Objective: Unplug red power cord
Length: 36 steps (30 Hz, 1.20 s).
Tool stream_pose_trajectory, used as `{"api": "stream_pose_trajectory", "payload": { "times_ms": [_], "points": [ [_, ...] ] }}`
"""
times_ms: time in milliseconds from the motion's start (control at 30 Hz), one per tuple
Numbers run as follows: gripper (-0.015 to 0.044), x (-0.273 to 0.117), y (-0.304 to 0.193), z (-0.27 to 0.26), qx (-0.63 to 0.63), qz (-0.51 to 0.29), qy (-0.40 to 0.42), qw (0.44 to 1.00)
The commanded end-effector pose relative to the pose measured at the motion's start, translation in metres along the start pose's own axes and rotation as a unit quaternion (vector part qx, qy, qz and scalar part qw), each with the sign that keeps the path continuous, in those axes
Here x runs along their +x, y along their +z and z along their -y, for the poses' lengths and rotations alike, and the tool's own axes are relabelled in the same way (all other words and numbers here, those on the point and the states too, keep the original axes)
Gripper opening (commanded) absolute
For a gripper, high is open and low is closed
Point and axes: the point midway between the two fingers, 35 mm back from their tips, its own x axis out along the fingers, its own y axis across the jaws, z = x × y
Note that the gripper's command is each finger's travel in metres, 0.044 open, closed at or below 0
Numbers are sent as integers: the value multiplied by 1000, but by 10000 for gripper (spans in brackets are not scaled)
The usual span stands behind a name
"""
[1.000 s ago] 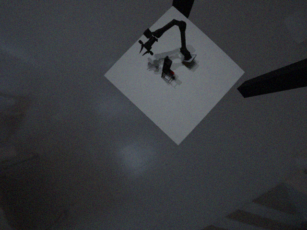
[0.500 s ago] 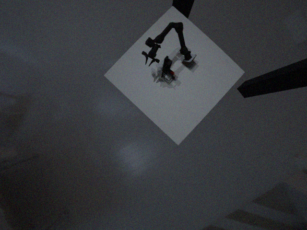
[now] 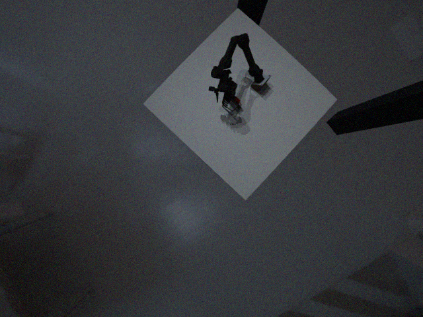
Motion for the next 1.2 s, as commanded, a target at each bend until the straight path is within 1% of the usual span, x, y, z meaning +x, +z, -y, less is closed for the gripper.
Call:
{"api": "stream_pose_trajectory", "payload": {
  "times_ms": [0,100,233,400,467,633,700,1167],
  "points": [
    [160,14,-3,-40,-29,-45,45,998],
    [160,25,-11,-75,-68,-89,85,990],
    [160,38,-37,-123,-145,-168,146,964],
    [160,39,-65,-155,-210,-242,191,928],
    [160,36,-86,-171,-253,-291,217,897],
    [160,15,-135,-199,-378,-411,277,782],
    [160,12,-140,-200,-394,-424,283,765],
    [160,9,-142,-194,-394,-424,283,765]
  ]
}}
